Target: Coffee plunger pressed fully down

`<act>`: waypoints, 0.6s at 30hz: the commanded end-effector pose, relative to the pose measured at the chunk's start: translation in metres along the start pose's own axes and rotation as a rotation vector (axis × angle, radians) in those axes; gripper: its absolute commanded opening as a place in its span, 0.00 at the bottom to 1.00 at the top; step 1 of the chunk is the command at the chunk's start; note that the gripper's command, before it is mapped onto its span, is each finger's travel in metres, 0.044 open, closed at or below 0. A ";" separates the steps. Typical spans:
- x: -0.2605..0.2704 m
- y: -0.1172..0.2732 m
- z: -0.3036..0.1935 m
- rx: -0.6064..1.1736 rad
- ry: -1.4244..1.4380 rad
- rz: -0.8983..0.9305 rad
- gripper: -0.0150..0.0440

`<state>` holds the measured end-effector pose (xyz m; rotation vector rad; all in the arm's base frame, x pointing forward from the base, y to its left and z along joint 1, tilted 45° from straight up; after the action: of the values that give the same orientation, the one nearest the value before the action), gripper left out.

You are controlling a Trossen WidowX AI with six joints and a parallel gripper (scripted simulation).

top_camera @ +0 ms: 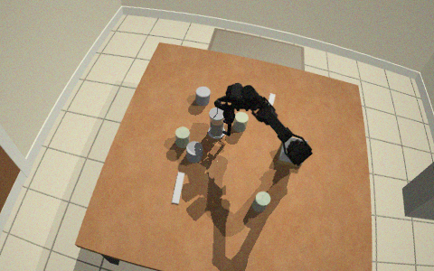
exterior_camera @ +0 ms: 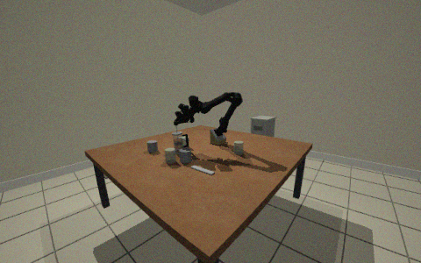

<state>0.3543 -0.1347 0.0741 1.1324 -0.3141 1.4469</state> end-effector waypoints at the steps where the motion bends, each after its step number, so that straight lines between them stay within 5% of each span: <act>1: -0.005 -0.010 -0.025 0.053 -0.031 -0.009 0.46; 18: -0.005 -0.023 -0.031 0.051 -0.032 -0.006 0.46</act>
<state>0.3605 -0.1189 0.0566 1.1431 -0.3115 1.4410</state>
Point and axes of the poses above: the point midway between the two fingers, 35 mm back from their tips, its own y axis back along the fingers, its own x axis across the jaws, z = x × y, the point moved 2 cm from there along y, back along the fingers, and after that the axes turned 10 degrees about -y, right-handed, at the moved point
